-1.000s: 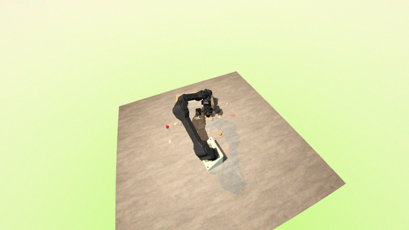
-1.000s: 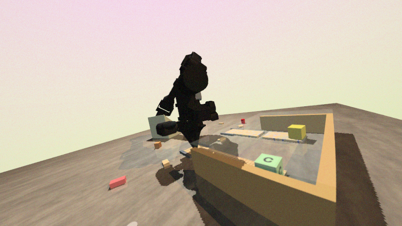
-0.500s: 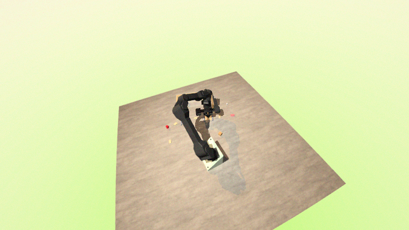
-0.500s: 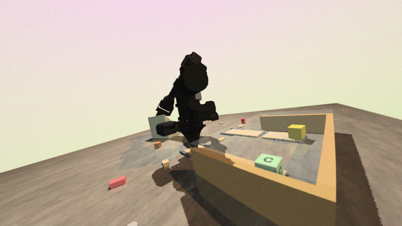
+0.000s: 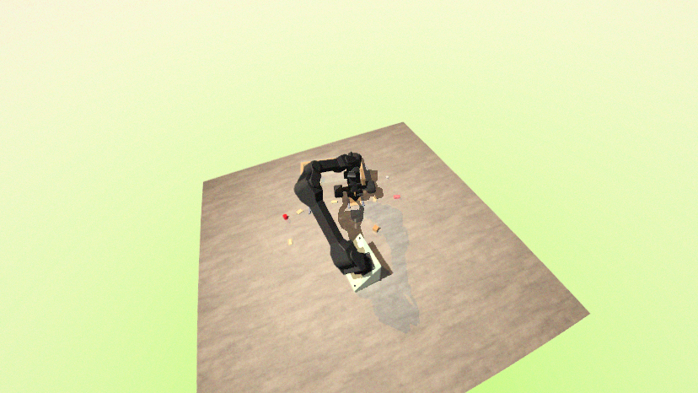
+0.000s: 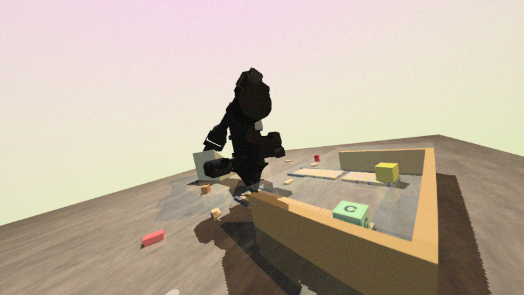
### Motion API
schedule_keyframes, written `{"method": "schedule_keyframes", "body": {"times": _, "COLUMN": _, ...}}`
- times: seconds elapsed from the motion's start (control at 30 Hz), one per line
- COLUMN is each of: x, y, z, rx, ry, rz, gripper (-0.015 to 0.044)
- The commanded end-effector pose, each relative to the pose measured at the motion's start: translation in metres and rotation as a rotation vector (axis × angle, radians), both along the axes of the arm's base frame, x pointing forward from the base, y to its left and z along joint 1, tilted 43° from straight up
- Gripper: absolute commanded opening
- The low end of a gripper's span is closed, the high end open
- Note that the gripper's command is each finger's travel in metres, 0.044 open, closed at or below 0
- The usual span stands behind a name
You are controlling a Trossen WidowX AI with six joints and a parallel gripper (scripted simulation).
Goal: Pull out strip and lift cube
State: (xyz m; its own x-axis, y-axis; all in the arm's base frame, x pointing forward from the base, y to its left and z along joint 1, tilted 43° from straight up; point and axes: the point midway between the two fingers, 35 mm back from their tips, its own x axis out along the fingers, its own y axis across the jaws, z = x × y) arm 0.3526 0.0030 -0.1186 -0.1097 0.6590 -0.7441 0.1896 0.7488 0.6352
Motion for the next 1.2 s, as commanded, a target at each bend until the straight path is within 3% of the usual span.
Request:
{"method": "schedule_keyframes", "body": {"times": 0.0, "x": 0.0, "y": 0.003, "z": -0.002, "rx": 0.005, "ry": 0.001, "rz": 0.0, "gripper": 0.0}}
{"method": "schedule_keyframes", "body": {"times": 1.17, "x": -0.014, "y": 0.004, "z": -0.002, "rx": 0.005, "ry": 0.003, "rz": 0.0, "gripper": 0.0}}
